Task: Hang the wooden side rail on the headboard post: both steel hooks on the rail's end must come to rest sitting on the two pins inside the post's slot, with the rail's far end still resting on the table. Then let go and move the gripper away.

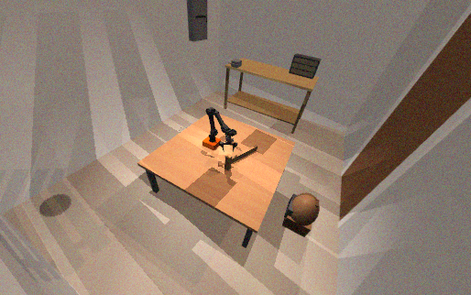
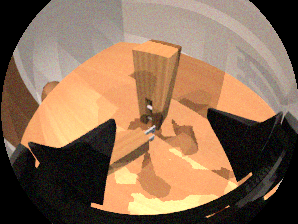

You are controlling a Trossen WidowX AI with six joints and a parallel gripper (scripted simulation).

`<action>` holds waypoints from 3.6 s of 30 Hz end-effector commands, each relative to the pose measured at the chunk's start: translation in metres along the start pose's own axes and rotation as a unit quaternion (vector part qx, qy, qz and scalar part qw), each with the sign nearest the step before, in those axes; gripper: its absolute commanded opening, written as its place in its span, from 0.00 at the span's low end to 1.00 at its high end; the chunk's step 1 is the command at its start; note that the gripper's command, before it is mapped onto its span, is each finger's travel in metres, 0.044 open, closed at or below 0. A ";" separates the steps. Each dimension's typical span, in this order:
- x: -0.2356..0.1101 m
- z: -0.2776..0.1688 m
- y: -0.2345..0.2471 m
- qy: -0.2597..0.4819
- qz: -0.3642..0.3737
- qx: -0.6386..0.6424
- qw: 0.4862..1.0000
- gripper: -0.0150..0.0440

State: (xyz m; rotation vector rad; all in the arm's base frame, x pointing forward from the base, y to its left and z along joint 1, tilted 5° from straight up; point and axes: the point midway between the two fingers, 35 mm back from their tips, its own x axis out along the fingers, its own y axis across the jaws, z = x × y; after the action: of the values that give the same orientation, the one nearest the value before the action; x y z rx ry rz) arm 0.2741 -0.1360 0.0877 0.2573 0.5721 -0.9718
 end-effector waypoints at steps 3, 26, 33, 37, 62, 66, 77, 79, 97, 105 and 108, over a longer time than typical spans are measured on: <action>0.000 0.001 0.000 -0.003 -0.001 0.005 1.000 1.00; 0.016 0.011 0.062 0.215 0.209 -0.594 0.746 1.00; 0.009 0.014 0.074 0.230 0.339 -0.708 0.576 1.00; 0.003 0.016 0.080 0.217 0.417 -0.745 0.474 1.00; 0.026 -0.025 0.086 0.208 0.446 -0.753 0.437 1.00; 0.028 -0.028 0.086 0.208 0.446 -0.753 0.437 1.00; 0.038 -0.043 0.088 0.208 0.446 -0.753 0.437 1.00; 0.040 -0.046 0.088 0.208 0.446 -0.753 0.437 1.00; 0.054 -0.071 0.090 0.208 0.446 -0.753 0.437 1.00; 0.060 -0.082 0.090 0.208 0.446 -0.753 0.436 1.00; 0.060 -0.083 0.090 0.208 0.446 -0.753 0.436 0.96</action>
State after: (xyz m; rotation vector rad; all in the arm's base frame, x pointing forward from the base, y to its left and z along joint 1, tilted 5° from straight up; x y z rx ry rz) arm 0.3470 -0.0922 -0.0167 -0.8400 1.3537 0.9338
